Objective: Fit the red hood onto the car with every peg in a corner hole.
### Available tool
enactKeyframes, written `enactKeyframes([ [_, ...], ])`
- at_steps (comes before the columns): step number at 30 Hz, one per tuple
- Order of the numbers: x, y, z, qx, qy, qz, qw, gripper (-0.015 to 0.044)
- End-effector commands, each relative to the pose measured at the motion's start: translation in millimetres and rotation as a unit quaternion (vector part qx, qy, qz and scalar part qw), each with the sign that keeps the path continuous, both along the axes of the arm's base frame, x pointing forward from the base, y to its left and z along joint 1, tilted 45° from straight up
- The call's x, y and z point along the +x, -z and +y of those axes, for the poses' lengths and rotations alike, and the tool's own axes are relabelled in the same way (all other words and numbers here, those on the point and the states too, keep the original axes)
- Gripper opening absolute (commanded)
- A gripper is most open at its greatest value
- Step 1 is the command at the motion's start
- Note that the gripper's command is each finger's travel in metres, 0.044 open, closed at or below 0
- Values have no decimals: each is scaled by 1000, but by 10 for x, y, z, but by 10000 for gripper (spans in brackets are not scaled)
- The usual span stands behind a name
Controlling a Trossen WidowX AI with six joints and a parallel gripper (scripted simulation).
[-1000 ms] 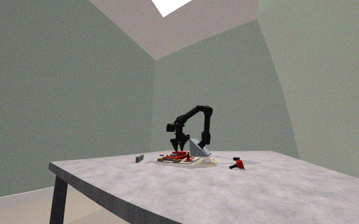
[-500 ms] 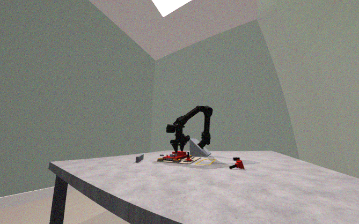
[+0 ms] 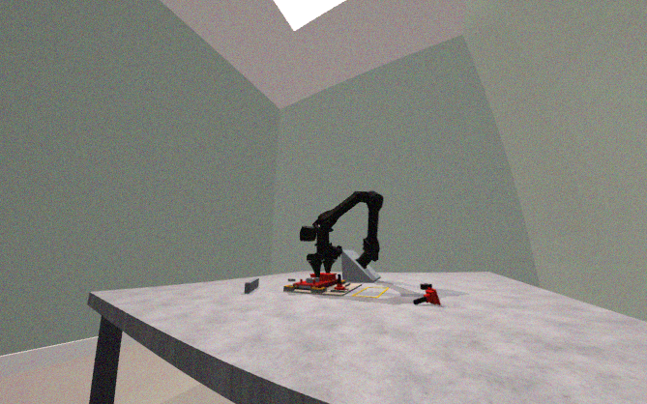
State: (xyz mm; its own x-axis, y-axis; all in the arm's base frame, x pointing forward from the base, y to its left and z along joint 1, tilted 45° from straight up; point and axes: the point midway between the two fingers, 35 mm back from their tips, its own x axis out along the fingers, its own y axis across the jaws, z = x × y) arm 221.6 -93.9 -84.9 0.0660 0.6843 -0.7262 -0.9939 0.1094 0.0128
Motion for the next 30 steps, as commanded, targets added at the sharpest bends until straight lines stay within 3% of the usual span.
enactKeyframes([
  [1, -1, 19, 26, 3, 3, 2, 1000, 440],
  [5, 0, 3, 3, 0, 0, 0, 1000, 335],
  [14, 0, 3, 3, 0, 0, 0, 1000, 275],
  [24, -9, -55, -52, 0, 0, 1, 1000, 12],
  [30, -16, -128, -124, 0, 0, 1, 1000, 0],
])
